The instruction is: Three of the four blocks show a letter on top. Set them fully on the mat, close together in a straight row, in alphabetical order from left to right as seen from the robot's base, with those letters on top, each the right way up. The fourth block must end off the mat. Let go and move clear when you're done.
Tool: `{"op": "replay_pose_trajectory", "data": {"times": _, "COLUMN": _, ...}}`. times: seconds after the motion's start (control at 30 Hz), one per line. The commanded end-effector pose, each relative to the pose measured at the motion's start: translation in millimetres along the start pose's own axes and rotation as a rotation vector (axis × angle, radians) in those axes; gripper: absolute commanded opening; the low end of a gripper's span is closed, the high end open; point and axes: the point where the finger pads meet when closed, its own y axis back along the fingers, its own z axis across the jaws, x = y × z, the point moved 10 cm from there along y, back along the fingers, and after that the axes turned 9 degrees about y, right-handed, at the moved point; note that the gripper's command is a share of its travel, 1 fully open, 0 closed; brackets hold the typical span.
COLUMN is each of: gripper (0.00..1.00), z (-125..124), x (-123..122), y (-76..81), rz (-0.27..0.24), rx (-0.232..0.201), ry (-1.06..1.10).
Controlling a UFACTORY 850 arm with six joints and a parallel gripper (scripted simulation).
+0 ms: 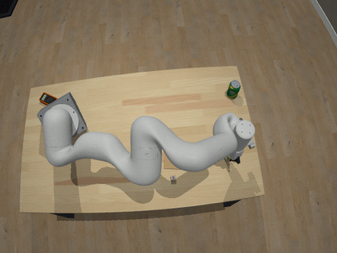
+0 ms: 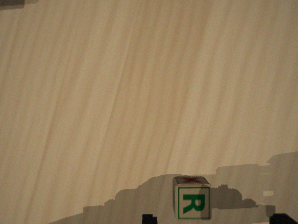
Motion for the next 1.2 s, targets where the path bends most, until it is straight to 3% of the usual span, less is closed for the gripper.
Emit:
{"op": "replay_pose_trajectory", "data": {"times": 0.0, "gripper": 0.64, "z": 1, "x": 1, "y": 1.2, "rz": 0.002, "rx": -0.001, "ry": -0.001}}
{"op": "replay_pose_trajectory", "data": {"times": 0.6, "gripper": 0.64, "z": 1, "x": 1, "y": -0.7, "rz": 0.002, "rx": -0.001, "ry": -0.001}}
{"op": "replay_pose_trajectory", "data": {"times": 1.17, "gripper": 0.64, "z": 1, "x": 1, "y": -17.5, "rz": 0.002, "rx": -0.001, "ry": -0.001}}
